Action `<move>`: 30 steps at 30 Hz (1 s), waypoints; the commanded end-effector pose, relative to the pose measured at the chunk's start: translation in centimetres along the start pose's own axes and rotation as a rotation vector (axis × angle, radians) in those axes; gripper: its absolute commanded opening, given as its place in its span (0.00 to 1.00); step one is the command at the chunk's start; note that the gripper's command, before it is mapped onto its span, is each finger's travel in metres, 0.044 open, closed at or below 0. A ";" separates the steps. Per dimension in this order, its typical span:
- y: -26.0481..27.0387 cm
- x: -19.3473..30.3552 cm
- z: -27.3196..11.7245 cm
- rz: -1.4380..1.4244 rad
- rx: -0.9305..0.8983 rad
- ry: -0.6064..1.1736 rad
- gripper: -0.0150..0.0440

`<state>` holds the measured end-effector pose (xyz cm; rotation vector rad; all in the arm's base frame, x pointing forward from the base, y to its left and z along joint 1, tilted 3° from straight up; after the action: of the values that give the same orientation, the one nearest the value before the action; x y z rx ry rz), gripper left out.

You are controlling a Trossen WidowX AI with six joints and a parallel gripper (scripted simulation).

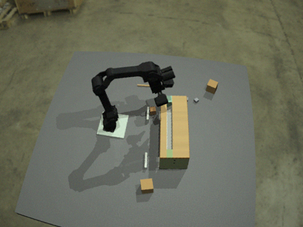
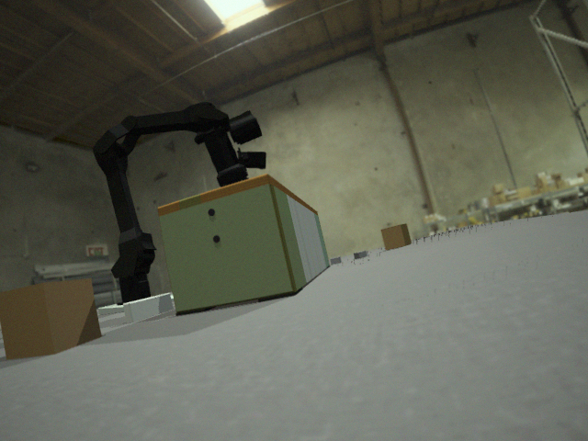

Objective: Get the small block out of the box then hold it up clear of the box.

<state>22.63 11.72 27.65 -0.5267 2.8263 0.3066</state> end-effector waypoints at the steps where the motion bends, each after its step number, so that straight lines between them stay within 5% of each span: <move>1: 1.8 1.7 0.2 -0.965 0.129 0.008 0.74; 30: 4.4 4.1 0.1 -2.643 0.331 0.255 0.74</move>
<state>19.08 14.02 27.53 -2.4594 1.3778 -0.3598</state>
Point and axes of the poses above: the point midway between the two fingers, 35 mm back from their tips, its own z axis out along the fingers, its own y axis across the jaws, x = y × z, the point moved 8 cm from there along -z, back along the fingers, and after that the axes turned 6 degrees about z, right-handed, at the moved point
